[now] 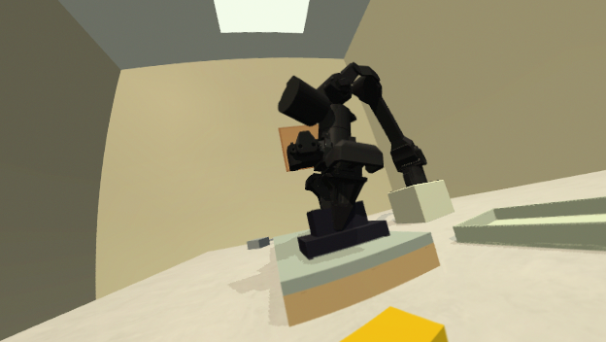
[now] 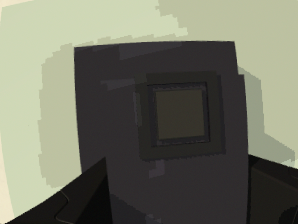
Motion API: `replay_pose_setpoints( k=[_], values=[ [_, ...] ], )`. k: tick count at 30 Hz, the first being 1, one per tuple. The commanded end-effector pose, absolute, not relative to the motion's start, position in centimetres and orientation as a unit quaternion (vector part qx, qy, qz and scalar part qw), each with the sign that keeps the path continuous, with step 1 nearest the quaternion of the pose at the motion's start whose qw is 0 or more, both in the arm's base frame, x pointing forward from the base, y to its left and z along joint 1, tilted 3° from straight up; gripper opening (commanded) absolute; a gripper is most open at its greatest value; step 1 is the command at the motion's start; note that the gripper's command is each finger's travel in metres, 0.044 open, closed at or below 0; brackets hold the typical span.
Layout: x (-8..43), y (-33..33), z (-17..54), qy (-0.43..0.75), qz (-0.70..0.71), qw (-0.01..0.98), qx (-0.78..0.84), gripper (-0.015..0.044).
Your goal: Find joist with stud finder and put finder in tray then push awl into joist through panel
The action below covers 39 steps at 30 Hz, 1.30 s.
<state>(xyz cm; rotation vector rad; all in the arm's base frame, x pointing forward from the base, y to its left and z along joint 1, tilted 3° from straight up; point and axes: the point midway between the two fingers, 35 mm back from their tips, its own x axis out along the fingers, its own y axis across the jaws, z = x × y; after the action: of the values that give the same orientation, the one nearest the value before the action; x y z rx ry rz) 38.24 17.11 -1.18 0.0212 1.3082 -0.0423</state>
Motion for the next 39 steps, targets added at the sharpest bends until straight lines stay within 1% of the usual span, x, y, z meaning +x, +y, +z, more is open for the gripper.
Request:
replay_pose_setpoints(
  k=[1, 7, 22, 39],
  values=[
    [38.1, 18.5, -1.2, 0.609, -0.012, 0.793, 0.012, 0.0],
    [38.2, 19.6, -1.2, 0.609, -0.011, 0.793, 0.012, 0.0],
    [38.2, 19.4, -1.2, 0.609, -0.011, 0.793, 0.012, 0.0],
    [38.1, 16.0, -1.3, 0.609, -0.012, 0.793, 0.011, 0.0]
  ],
)
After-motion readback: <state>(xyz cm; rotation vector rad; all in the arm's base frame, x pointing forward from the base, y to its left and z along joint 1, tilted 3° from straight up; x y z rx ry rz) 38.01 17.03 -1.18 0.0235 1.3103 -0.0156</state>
